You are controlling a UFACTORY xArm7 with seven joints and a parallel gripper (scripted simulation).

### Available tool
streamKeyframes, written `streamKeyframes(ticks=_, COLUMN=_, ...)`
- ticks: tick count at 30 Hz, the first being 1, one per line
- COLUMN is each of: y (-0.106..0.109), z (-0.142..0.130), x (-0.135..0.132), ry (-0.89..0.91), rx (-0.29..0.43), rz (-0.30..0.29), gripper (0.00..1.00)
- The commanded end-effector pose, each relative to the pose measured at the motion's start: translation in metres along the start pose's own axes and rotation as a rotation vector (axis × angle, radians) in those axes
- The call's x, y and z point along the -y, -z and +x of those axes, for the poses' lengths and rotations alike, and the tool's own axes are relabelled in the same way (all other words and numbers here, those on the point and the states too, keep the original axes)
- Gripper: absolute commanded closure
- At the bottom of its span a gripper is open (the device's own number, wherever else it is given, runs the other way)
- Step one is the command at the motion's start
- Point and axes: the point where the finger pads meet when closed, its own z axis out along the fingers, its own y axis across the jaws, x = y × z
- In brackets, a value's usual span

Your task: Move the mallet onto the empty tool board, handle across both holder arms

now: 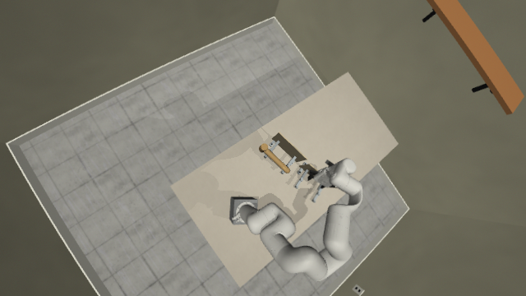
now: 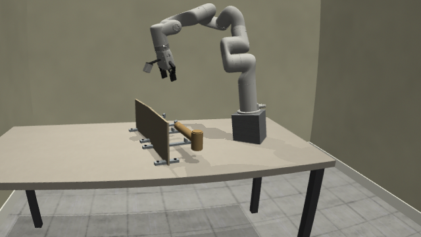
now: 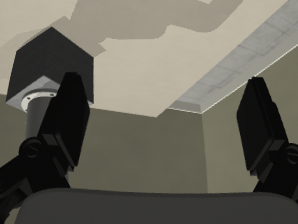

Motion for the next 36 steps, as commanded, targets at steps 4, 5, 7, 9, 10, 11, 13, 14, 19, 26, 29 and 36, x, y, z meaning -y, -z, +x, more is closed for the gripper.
streamKeyframes(ticks=4, y=0.011, z=-0.003, x=0.006, ry=-0.249, rx=-0.112, rz=0.097, gripper=0.0)
streamKeyframes(ticks=5, y=0.013, z=-0.003, x=0.006, ry=-0.284, rx=-0.123, rz=0.114, gripper=0.0)
streamKeyframes(ticks=7, y=0.016, z=-0.004, x=0.008, ry=-0.355, rx=-0.144, rz=0.148, gripper=0.0)
streamKeyframes(ticks=9, y=0.021, z=-0.004, x=0.009, ry=-0.426, rx=-0.164, rz=0.184, gripper=0.0)
streamKeyframes(ticks=10, y=0.021, z=-0.004, x=0.009, ry=-0.434, rx=-0.167, rz=0.188, gripper=0.0)
streamKeyframes(ticks=11, y=0.021, z=-0.004, x=0.009, ry=-0.434, rx=-0.167, rz=0.188, gripper=0.0)
streamKeyframes(ticks=13, y=0.022, z=0.0, x=0.015, ry=-0.458, rx=-0.19, rz=0.213, gripper=0.0)
streamKeyframes(ticks=14, y=0.014, z=0.012, x=0.028, ry=-0.34, rx=-0.2, rz=0.183, gripper=0.0)
streamKeyframes(ticks=19, y=0.002, z=0.029, x=0.051, ry=-0.149, rx=-0.213, rz=0.137, gripper=0.0)
streamKeyframes(ticks=26, y=-0.018, z=0.052, x=0.091, ry=0.155, rx=-0.232, rz=0.068, gripper=0.0)
streamKeyframes(ticks=29, y=-0.02, z=0.054, x=0.096, ry=0.198, rx=-0.234, rz=0.059, gripper=0.0)
streamKeyframes(ticks=36, y=-0.042, z=0.072, x=0.146, ry=0.546, rx=-0.251, rz=-0.012, gripper=0.0)
